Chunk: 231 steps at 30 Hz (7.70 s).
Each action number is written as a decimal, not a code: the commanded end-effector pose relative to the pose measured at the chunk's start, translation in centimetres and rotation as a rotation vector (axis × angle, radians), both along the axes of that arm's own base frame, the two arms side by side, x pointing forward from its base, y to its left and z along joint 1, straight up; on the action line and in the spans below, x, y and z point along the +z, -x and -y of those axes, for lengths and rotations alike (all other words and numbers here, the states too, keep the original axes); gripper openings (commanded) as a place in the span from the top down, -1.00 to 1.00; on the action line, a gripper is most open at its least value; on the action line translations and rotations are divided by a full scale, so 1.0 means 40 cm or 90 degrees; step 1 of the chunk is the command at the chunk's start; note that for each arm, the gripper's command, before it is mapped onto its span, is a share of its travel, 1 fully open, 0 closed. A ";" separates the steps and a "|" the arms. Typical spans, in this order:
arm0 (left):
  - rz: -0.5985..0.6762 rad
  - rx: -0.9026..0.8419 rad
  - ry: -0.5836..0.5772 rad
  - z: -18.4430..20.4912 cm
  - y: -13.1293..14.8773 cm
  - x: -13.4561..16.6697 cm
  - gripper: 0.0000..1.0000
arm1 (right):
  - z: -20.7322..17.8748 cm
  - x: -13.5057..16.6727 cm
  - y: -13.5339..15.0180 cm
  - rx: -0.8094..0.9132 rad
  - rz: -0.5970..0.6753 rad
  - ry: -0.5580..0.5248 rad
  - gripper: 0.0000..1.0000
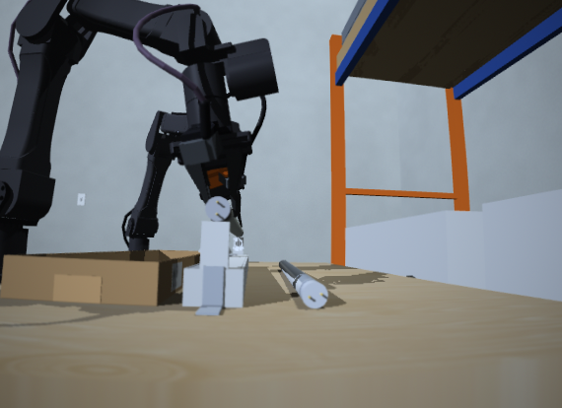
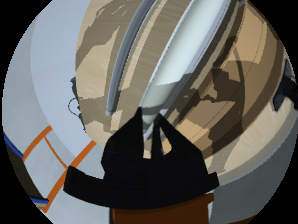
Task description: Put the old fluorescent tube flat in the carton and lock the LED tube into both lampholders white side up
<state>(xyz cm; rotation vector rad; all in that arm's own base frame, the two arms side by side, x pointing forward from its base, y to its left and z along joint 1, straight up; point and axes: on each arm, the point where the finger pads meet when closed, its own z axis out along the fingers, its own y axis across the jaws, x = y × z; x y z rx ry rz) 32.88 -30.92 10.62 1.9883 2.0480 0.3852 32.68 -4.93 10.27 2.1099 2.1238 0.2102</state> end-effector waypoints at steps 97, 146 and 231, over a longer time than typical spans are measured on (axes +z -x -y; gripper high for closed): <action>0.034 -0.001 0.046 0.030 0.068 0.090 0.78 | -0.002 0.052 0.049 0.002 0.037 0.003 0.78; 0.030 0.006 0.043 0.015 0.095 0.081 0.78 | -0.003 0.054 0.085 0.005 0.030 0.009 0.78; 0.012 0.015 0.015 -0.004 0.253 0.053 0.78 | -0.003 0.018 0.252 0.009 -0.010 0.004 0.78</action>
